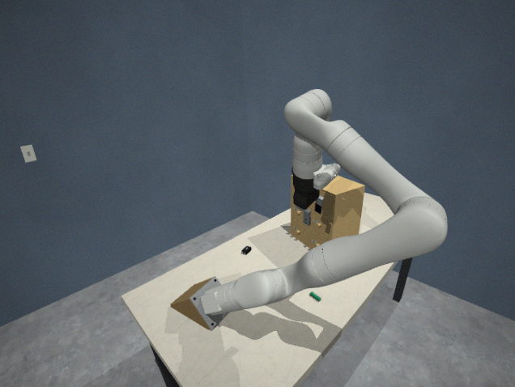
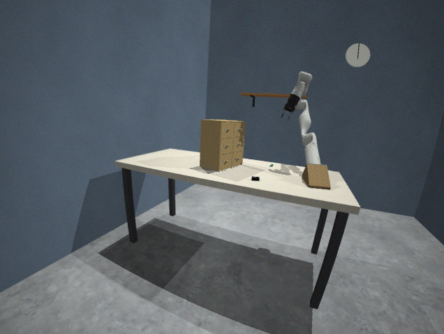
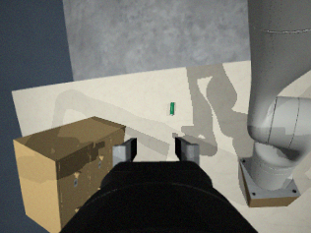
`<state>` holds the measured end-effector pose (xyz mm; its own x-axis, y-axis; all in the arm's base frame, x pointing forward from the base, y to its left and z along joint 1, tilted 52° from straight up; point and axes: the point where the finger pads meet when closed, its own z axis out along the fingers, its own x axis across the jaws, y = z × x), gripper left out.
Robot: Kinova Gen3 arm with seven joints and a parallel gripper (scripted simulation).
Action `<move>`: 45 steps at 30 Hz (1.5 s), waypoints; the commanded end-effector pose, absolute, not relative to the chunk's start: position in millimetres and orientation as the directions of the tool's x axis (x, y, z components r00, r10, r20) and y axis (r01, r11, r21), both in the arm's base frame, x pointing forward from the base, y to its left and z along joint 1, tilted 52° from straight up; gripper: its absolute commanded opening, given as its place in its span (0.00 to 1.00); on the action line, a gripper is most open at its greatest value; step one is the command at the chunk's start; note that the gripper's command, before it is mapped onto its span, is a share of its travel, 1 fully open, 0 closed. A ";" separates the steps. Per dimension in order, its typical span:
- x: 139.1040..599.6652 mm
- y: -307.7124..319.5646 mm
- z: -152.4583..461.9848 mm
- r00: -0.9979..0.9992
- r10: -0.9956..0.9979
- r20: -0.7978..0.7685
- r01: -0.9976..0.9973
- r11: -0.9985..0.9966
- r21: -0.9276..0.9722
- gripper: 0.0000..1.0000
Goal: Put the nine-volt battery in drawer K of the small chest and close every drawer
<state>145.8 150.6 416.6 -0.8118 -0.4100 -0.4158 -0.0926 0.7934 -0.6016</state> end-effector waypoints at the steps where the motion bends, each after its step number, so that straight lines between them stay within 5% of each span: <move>1: 145.7 151.0 416.5 -0.812 -0.410 -0.416 -0.093 0.793 -0.601 1.00; 23: 146.4 159.9 414.1 -0.820 -0.406 -0.403 -0.091 0.788 -0.609 1.00; 45: 199.7 313.7 292.5 -0.953 -0.239 -0.188 -0.017 0.658 -0.753 1.00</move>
<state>190.8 298.9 323.7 -0.9407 -0.2553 -0.2233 -0.0229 0.7048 -0.7090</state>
